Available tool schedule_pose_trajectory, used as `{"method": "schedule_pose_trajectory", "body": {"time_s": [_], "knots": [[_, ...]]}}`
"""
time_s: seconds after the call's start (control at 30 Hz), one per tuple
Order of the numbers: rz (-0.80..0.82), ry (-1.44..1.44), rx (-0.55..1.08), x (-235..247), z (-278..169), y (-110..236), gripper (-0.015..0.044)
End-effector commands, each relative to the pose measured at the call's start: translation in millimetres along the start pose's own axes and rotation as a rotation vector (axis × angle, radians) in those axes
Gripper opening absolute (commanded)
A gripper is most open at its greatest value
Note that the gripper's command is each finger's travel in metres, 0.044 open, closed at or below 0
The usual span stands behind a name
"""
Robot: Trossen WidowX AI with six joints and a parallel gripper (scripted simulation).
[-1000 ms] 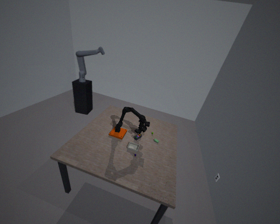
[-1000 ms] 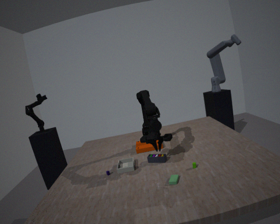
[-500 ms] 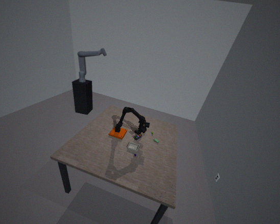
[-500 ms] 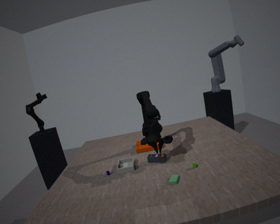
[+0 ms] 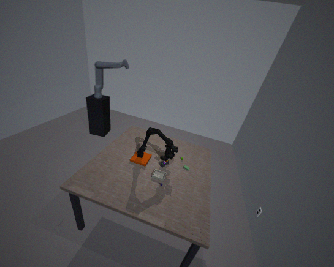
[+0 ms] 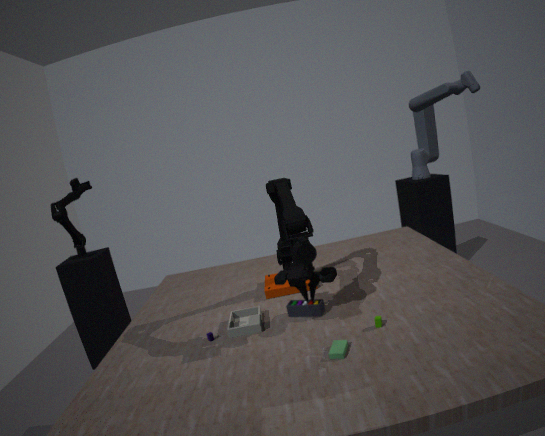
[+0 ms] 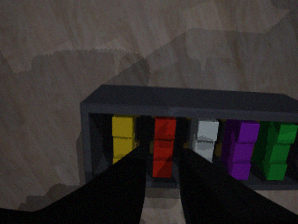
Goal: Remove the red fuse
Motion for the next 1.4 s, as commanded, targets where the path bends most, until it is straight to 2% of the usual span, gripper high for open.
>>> {"method": "schedule_pose_trajectory", "body": {"time_s": [0.0, 0.63, 0.97, 1.37], "knots": [[-0.002, -0.005, -0.004, 0.1, 0.4, -0.5, 0.0069], [-0.002, -0.005, -0.004, 0.0, 0.4, -10.5, 0.0069], [0.001, 0.0, -0.001, 0.1, 0.1, -9.3, 0.0002], [0.0, 0.0, -0.001, 0.2, 0.3, -5.7, 0.0]]}}
Point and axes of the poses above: the point midway between the two fingers, 35 mm back from their tips, its own y axis back along the fingers, its own x axis across the jaws, z = x × y, the point moved 7 cm from there along y, back along the fingers, and after that the axes turned 12 degrees about -y, right-handed, at the moved point
